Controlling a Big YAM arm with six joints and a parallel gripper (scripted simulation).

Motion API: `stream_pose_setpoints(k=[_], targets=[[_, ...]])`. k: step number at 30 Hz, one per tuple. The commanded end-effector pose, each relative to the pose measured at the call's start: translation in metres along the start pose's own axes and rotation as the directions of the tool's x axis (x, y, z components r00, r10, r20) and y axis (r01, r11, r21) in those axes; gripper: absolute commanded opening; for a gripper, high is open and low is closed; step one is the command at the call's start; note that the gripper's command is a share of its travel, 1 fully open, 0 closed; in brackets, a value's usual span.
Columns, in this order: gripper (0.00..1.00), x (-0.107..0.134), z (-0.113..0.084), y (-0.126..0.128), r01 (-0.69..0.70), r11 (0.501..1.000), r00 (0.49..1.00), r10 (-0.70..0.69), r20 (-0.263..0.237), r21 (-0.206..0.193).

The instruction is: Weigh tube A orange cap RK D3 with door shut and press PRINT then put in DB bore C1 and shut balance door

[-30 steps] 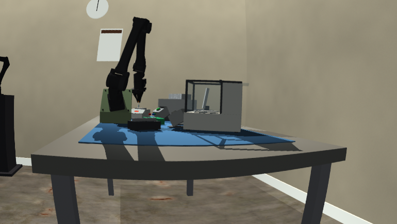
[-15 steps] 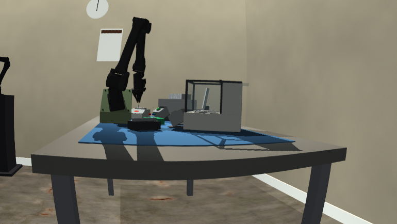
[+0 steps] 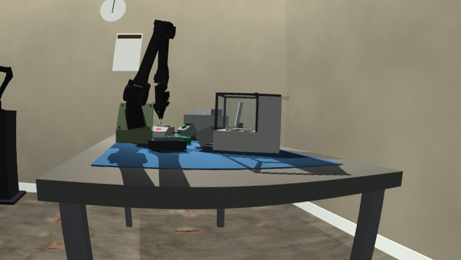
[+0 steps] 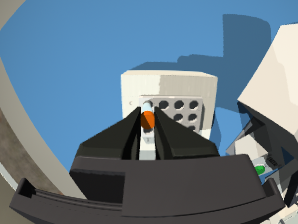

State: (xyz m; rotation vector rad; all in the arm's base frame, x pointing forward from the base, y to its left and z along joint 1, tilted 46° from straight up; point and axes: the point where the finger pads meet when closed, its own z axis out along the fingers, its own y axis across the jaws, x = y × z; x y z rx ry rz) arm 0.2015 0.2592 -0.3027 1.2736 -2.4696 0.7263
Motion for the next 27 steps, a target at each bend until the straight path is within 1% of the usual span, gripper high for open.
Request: stream_pose_setpoints(k=[1, 8, 17, 24, 27], targets=[[0.09, 0.004, 0.010, 0.001, -0.003, 1.000, 1.000, 0.003, -0.014, -0.001], [0.09, 0.003, 0.009, -0.005, 0.001, 1.000, 1.000, -0.001, -0.010, -0.003], [0.09, 0.003, 0.012, -0.005, 0.007, 1.000, 1.000, -0.007, -0.013, 0.000], [0.09, -0.024, -0.001, 0.001, -0.003, 1.000, 1.000, 0.003, 0.031, -0.003], [0.09, -0.025, -0.003, 0.007, -0.002, 1.000, 0.999, 0.002, 0.033, 0.000]])
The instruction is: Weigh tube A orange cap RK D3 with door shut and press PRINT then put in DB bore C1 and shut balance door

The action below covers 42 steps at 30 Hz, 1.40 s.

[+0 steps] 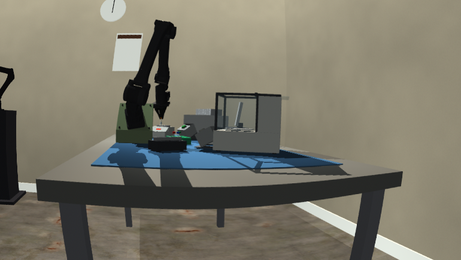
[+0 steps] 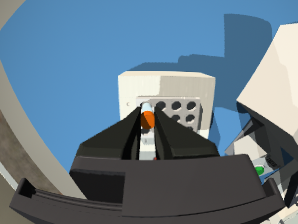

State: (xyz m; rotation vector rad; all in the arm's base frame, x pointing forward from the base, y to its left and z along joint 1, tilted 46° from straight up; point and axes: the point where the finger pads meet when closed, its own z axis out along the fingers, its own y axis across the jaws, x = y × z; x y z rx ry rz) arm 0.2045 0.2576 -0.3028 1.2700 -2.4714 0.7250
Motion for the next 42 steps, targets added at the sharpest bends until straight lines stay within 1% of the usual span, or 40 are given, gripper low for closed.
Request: stream_pose_setpoints(k=[1, 5, 7, 8, 11, 15, 16, 18, 22, 24, 25, 30, 39, 42], targets=[[0.09, -0.023, -0.004, 0.010, -0.003, 1.000, 0.999, 0.003, 0.032, 0.001], [0.09, -0.021, -0.004, 0.011, -0.005, 1.000, 1.000, 0.005, 0.024, 0.000], [0.09, -0.021, -0.004, 0.011, -0.005, 1.000, 1.000, 0.005, 0.024, 0.000], [0.09, -0.023, -0.003, 0.006, -0.021, 1.000, 0.999, 0.021, 0.026, -0.008], [0.09, -0.023, -0.004, 0.010, -0.014, 1.000, 0.999, 0.015, 0.031, -0.006], [0.09, 0.003, 0.007, 0.010, 0.001, 1.000, 1.000, -0.001, -0.006, 0.004], [0.09, 0.006, 0.008, 0.010, 0.001, 1.000, 1.000, -0.001, -0.010, 0.005], [0.09, 0.006, 0.008, 0.009, -0.001, 1.000, 1.000, 0.001, -0.006, 0.004], [0.09, -0.001, -0.005, 0.002, -0.010, 1.000, 1.000, 0.010, 0.019, -0.005], [0.09, -0.001, -0.005, 0.002, -0.010, 1.000, 1.000, 0.010, 0.019, -0.005], [0.09, 0.000, -0.009, -0.002, -0.010, 1.000, 1.000, 0.010, 0.016, -0.006], [0.09, -0.002, -0.009, -0.006, -0.007, 1.000, 1.000, 0.007, 0.029, -0.007], [0.09, 0.008, 0.011, -0.005, 0.007, 1.000, 1.000, -0.007, -0.021, 0.001], [0.09, 0.008, 0.011, -0.005, 0.008, 1.000, 1.000, -0.008, -0.024, 0.001]])
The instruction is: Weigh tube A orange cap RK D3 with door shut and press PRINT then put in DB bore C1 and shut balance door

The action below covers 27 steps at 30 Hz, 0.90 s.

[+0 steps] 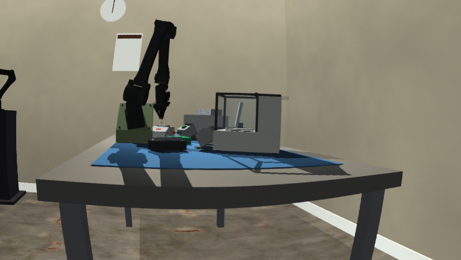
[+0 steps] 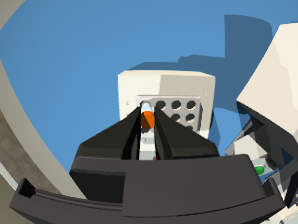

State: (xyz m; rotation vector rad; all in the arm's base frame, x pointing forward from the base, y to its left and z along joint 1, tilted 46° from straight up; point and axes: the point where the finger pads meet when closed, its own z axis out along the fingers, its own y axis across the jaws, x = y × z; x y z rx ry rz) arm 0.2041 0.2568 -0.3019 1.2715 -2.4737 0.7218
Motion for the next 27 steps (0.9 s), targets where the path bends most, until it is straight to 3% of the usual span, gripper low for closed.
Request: stream_pose_setpoints(k=[1, 4, 22, 27], targets=[[0.09, 0.002, 0.010, -0.005, 0.005, 1.000, 1.000, -0.005, -0.020, 0.002], [0.09, -0.021, 0.000, -0.004, -0.005, 1.000, 1.000, 0.005, 0.015, -0.003], [0.09, -0.023, -0.005, 0.013, -0.009, 1.000, 0.999, 0.009, 0.032, -0.001], [0.09, 0.006, 0.008, 0.009, -0.002, 1.000, 1.000, 0.002, -0.012, 0.005]])
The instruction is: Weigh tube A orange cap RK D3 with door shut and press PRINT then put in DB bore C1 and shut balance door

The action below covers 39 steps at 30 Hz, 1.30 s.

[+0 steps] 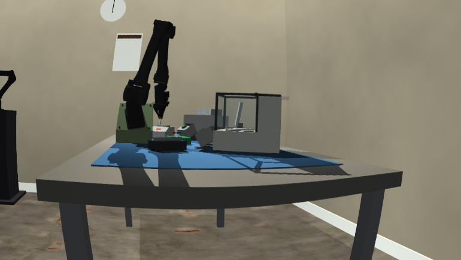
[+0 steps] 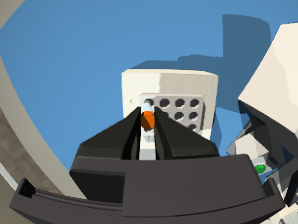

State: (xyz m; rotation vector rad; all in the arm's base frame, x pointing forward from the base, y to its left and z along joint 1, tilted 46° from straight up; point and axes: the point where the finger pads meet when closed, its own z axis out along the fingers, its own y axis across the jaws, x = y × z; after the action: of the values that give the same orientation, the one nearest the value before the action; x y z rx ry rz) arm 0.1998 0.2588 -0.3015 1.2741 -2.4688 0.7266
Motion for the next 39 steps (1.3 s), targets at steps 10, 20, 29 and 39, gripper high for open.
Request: stream_pose_setpoints(k=[10, 20, 29, 39], targets=[[0.09, -0.004, -0.008, -0.010, -0.009, 1.000, 1.000, 0.009, 0.025, -0.008], [0.09, 0.003, 0.008, -0.008, 0.008, 1.000, 1.000, -0.008, -0.009, 0.001], [0.09, -0.024, -0.003, 0.001, 0.003, 1.000, 1.000, -0.003, 0.025, 0.001], [0.09, -0.025, -0.002, 0.008, -0.010, 1.000, 1.000, 0.011, 0.026, -0.003]])
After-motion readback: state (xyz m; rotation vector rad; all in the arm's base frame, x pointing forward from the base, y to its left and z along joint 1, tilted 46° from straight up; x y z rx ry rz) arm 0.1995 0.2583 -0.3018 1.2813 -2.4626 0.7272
